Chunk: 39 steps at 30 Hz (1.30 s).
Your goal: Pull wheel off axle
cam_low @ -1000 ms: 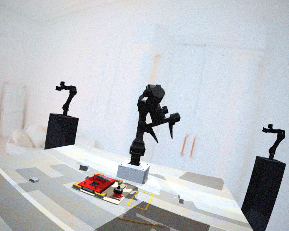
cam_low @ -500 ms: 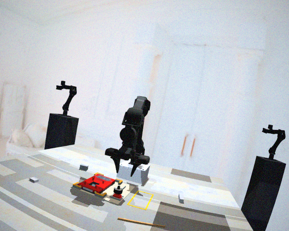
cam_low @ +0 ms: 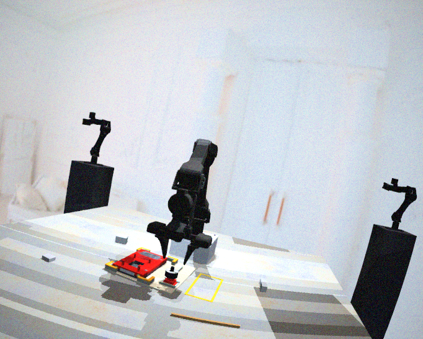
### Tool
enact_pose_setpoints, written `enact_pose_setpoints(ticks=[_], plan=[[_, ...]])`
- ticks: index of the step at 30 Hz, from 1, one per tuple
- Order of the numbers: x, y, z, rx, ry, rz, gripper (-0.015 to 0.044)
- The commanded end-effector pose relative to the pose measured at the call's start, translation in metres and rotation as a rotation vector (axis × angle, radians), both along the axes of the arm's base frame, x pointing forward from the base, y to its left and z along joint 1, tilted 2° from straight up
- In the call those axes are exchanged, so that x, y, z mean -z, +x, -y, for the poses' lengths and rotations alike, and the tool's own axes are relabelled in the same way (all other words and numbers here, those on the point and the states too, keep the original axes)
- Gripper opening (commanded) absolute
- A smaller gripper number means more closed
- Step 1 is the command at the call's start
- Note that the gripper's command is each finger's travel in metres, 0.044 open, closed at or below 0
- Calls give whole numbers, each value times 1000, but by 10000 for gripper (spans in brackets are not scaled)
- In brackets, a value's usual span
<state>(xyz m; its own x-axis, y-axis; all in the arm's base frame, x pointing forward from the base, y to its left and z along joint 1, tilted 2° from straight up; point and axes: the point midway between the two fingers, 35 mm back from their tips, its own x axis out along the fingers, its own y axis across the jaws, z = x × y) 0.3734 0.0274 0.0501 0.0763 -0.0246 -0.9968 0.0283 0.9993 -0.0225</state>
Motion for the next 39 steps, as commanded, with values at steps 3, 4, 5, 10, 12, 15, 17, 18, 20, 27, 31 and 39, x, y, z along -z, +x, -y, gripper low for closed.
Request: enact_pose_setpoints(ticks=[3,4,5,10,12,15,17,18,20,27,31,39], plan=[[45,-3,4,-3,-7,-26,300],[45,-3,4,-3,-7,-26,300],[45,-3,4,-3,-7,-26,300],[45,-6,3,0,-4,-44,215],[45,-6,3,0,-4,-44,201],[45,-6,3,0,-4,-44,181],[45,-6,3,0,-4,-44,168],[45,-6,3,0,-4,-44,161],[44,-6,3,0,-4,-43,109],[42,-6,3,0,-4,-43,0],[41,-6,3,0,-4,-42,0],[38,-6,3,0,-4,-41,0]])
